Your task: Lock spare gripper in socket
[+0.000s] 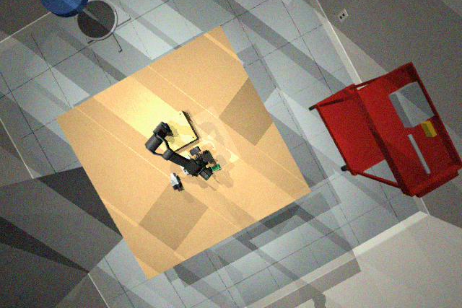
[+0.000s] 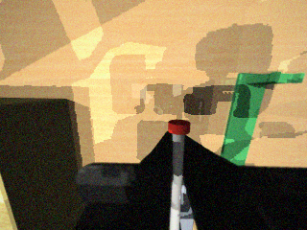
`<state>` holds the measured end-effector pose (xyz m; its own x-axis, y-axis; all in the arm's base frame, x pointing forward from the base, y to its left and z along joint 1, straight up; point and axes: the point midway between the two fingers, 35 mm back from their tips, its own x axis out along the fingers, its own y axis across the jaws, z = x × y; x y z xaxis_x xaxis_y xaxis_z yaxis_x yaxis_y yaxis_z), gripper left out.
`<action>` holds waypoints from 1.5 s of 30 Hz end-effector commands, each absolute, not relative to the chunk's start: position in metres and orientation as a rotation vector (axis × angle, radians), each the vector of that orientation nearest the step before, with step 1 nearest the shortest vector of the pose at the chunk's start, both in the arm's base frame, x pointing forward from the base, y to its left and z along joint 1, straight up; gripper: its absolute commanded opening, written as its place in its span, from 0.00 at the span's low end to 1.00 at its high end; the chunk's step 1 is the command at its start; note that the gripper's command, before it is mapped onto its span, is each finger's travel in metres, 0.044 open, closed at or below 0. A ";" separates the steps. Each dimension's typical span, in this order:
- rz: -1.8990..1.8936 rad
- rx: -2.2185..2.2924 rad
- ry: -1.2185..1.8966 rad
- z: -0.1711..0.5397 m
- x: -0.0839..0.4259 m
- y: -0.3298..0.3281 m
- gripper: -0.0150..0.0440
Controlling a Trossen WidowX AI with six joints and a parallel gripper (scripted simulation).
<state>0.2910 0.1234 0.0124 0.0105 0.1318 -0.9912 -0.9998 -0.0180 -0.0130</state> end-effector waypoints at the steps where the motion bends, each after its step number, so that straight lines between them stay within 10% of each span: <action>1: 1.271 -1.132 1.095 0.013 0.292 0.128 0.25; 45: 1.285 -1.124 1.118 0.021 0.292 0.163 0.25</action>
<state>0.2901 0.1604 0.0192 -0.0149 0.1266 -0.9918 -0.9998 -0.0181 0.0127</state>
